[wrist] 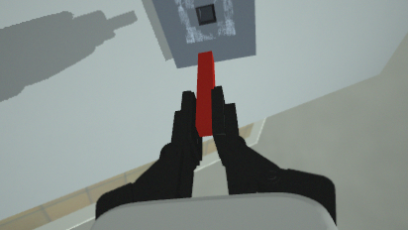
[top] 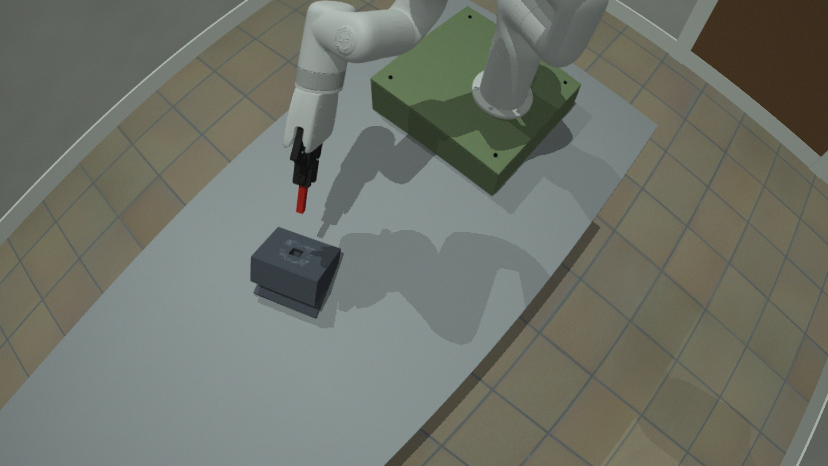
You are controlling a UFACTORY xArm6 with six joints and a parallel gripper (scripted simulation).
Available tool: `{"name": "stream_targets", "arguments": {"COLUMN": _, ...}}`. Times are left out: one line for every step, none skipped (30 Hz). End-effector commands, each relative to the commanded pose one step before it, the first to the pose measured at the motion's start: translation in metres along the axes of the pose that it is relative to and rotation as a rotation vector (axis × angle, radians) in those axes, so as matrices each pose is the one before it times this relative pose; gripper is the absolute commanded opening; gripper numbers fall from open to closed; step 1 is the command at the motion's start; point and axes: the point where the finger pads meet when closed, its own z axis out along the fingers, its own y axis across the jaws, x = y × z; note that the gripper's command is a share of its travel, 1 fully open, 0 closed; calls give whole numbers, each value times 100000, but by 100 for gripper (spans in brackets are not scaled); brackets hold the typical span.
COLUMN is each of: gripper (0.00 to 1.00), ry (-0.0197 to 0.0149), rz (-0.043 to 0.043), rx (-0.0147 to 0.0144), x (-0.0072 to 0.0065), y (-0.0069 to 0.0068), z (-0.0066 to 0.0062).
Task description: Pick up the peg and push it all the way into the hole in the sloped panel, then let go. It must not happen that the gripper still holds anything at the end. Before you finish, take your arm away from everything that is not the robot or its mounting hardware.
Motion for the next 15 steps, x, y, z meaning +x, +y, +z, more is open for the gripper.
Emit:
{"name": "stream_targets", "arguments": {"gripper": 0, "ry": -204, "rz": 11, "rx": -289, "x": -103, "y": 151, "z": 393}}
{"name": "stream_targets", "arguments": {"gripper": 0, "ry": 4, "rz": -1, "rx": -2, "x": 0, "y": 3, "z": 172}}
{"name": "stream_targets", "arguments": {"gripper": 0, "ry": 4, "rz": -1, "rx": -2, "x": 0, "y": 3, "z": 189}}
{"name": "stream_targets", "arguments": {"gripper": 0, "ry": 3, "rz": 0, "rx": -1, "x": 0, "y": 3, "z": 191}}
{"name": "stream_targets", "arguments": {"gripper": 0, "ry": 2, "rz": 0, "rx": -1, "x": 1, "y": 2, "z": 188}}
{"name": "stream_targets", "arguments": {"gripper": 0, "ry": 2, "rz": 0, "rx": 0, "x": 1, "y": 2, "z": 183}}
{"name": "stream_targets", "arguments": {"gripper": 0, "ry": 1, "rz": 0, "rx": 0, "x": 1, "y": 2, "z": 177}}
{"name": "stream_targets", "arguments": {"gripper": 0, "ry": 1, "rz": 0, "rx": 1, "x": 1, "y": 1, "z": 171}}
{"name": "stream_targets", "arguments": {"gripper": 0, "ry": 0, "rz": 0, "rx": 0, "x": 0, "y": 0, "z": 0}}
{"name": "stream_targets", "arguments": {"gripper": 0, "ry": 0, "rz": 0, "rx": 0, "x": 0, "y": 0, "z": 0}}
{"name": "stream_targets", "arguments": {"gripper": 0, "ry": 0, "rz": 1, "rx": 3, "x": 0, "y": 2, "z": 180}}
{"name": "stream_targets", "arguments": {"gripper": 0, "ry": 0, "rz": 1, "rx": 3, "x": 0, "y": 2, "z": 180}}
{"name": "stream_targets", "arguments": {"gripper": 0, "ry": 0, "rz": 1, "rx": 2, "x": 0, "y": 2, "z": 176}}
{"name": "stream_targets", "arguments": {"gripper": 0, "ry": 0, "rz": 1, "rx": 2, "x": 0, "y": 2, "z": 171}}
{"name": "stream_targets", "arguments": {"gripper": 0, "ry": 0, "rz": 1, "rx": 2, "x": 0, "y": 1, "z": 164}}
